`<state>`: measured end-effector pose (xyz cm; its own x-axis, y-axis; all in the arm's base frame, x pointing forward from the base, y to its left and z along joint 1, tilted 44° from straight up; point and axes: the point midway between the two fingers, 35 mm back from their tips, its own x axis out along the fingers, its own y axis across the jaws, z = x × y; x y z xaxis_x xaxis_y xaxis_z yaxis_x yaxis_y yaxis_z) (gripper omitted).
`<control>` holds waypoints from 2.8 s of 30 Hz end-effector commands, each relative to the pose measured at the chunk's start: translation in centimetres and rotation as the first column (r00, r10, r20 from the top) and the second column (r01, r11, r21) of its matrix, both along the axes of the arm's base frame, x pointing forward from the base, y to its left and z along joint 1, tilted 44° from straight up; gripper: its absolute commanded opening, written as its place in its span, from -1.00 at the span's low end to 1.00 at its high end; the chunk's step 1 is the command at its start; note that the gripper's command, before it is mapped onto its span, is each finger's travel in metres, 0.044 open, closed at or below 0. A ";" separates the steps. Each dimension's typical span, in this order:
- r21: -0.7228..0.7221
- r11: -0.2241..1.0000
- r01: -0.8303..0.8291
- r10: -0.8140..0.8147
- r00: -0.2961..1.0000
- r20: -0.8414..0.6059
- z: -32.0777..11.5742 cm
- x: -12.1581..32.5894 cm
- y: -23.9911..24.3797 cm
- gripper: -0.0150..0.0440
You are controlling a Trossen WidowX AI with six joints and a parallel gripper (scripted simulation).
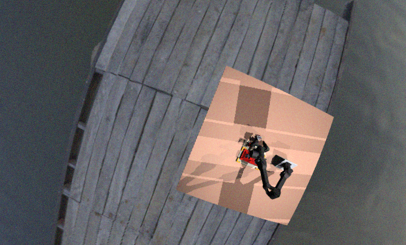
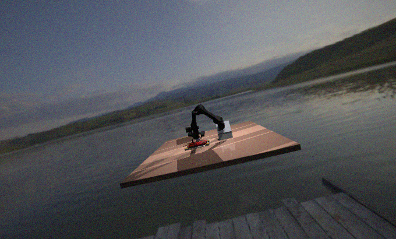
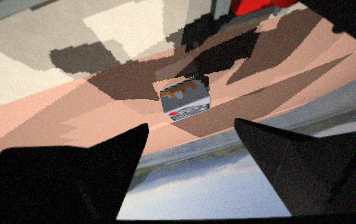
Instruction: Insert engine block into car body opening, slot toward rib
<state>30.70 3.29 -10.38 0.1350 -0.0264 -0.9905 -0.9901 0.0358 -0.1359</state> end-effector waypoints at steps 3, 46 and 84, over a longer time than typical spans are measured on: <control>0.045 0.985 0.166 -0.165 0.986 -0.025 -0.1 0.2 -0.1 1.00; -0.037 -0.003 0.999 -0.936 -0.016 -0.350 -0.3 0.3 -1.7 1.00; -0.441 -0.860 0.255 -0.225 -0.967 -0.122 0.8 0.7 -3.3 1.00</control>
<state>31.19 0.08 -9.75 -0.1332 0.4296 -0.8931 0.9464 0.3227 0.0141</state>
